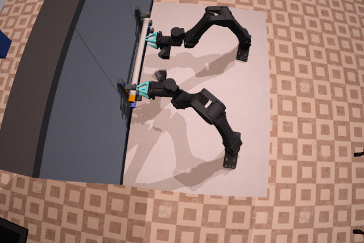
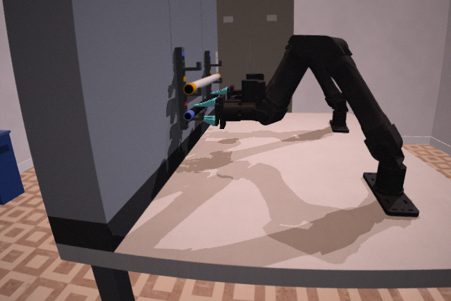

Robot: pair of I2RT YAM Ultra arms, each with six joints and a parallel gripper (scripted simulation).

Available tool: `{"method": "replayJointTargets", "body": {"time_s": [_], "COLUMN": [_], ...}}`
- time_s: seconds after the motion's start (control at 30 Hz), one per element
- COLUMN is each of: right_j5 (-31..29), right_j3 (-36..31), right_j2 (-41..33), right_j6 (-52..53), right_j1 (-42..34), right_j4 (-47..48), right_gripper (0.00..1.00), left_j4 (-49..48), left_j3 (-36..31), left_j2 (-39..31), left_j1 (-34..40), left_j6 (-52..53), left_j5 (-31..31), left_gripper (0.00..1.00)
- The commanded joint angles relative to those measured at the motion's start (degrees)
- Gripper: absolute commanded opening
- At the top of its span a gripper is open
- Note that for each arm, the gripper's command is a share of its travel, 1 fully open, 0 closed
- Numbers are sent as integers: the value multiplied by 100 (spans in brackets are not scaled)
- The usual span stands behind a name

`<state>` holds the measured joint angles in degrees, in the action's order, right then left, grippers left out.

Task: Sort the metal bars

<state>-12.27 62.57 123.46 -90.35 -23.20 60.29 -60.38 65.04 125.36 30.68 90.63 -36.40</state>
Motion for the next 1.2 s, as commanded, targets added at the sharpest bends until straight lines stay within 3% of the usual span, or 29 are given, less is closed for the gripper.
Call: {"method": "replayJointTargets", "body": {"time_s": [0.0,0.83,1.17], "right_j5": [45,43,40], "right_j3": [159,162,138], "right_j2": [5,3,-11], "right_j6": [14,16,19], "right_j1": [41,41,38], "right_j4": [-149,-152,-142], "right_gripper": [34,0,0], "left_j4": [73,72,63], "left_j3": [121,111,90], "left_j2": [-4,-4,-15], "left_j1": [-54,-51,-43], "left_j6": [-41,-44,-44], "left_j5": [37,26,19], "left_gripper": [36,0,0]}}
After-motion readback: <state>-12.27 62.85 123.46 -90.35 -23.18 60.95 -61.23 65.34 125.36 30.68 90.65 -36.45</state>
